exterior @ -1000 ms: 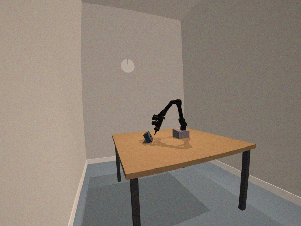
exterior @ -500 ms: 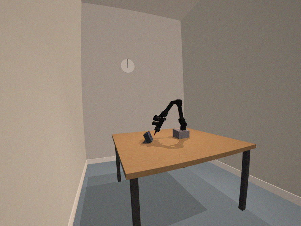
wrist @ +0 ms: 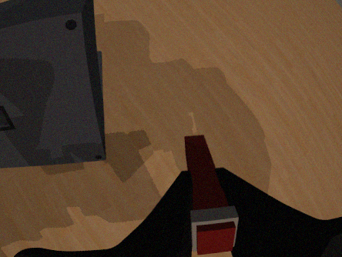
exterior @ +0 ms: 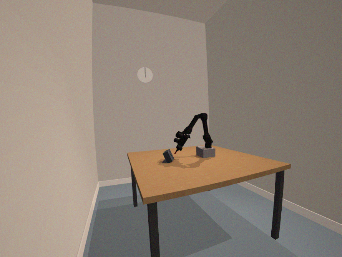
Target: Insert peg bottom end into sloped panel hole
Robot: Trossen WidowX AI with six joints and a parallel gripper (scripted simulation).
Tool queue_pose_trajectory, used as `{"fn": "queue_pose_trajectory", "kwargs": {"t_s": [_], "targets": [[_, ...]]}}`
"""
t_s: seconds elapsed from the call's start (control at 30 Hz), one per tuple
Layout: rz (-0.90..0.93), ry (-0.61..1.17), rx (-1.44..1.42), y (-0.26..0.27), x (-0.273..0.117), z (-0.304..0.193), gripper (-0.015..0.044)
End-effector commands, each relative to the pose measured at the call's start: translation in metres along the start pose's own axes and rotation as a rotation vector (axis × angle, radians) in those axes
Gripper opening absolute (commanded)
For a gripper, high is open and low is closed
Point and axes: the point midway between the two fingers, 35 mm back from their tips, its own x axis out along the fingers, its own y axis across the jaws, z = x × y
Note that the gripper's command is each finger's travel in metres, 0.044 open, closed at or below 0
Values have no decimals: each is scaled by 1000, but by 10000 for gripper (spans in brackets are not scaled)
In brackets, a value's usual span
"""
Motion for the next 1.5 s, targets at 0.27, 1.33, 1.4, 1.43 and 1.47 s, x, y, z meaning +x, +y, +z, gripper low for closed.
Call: {"fn": "queue_pose_trajectory", "kwargs": {"t_s": [0.27,1.33,1.4,1.43,1.47], "targets": [[6,-69,5,12,-7,-2,0],[49,-240,20,45,-28,-14,0],[52,-250,22,47,-29,-15,0],[54,-255,23,48,-30,-16,0],[56,-260,24,48,-31,-16,0]]}}
